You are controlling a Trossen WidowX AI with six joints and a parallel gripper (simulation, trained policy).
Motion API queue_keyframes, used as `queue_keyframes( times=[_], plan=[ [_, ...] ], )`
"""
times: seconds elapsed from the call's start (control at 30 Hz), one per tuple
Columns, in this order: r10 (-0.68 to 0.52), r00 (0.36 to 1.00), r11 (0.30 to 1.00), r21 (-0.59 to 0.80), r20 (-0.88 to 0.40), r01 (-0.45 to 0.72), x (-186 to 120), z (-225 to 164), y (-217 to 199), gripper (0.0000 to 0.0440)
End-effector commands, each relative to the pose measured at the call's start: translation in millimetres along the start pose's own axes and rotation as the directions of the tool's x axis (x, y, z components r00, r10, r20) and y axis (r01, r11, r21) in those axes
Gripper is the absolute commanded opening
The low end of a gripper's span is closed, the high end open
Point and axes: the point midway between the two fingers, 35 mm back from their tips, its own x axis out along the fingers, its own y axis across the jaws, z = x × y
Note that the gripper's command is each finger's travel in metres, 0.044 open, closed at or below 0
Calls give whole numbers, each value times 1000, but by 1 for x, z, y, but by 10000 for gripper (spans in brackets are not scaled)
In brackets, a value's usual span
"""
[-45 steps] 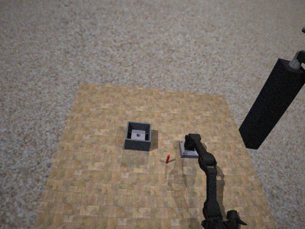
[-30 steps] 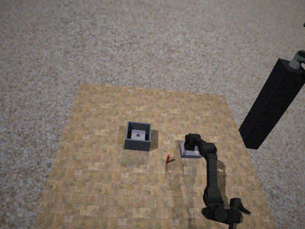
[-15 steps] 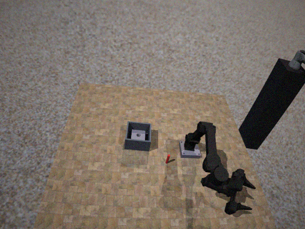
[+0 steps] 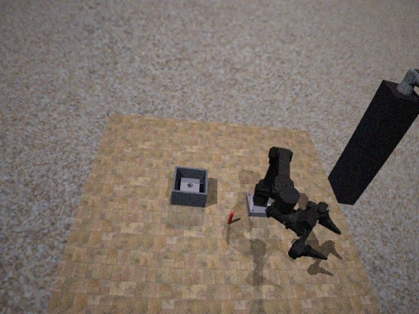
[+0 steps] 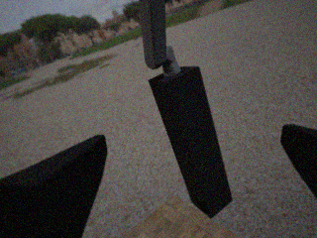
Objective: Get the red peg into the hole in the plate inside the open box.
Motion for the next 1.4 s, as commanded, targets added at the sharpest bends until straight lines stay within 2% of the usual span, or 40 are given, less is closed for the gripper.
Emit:
queue_keyframes(
  times=[0.0,0.3,0.6,1.0,1.37],
  plan=[
    [-64,998,995,82,-5,64,-16,-6,-5,440],
    [-225,973,914,336,-48,228,-54,-36,-27,440],
    [-385,917,745,551,-106,376,-98,-65,-42,440],
    [-585,784,418,752,-207,510,-163,-103,-48,440],
    [-721,612,68,846,-325,529,-224,-137,-39,440]
  ],
)
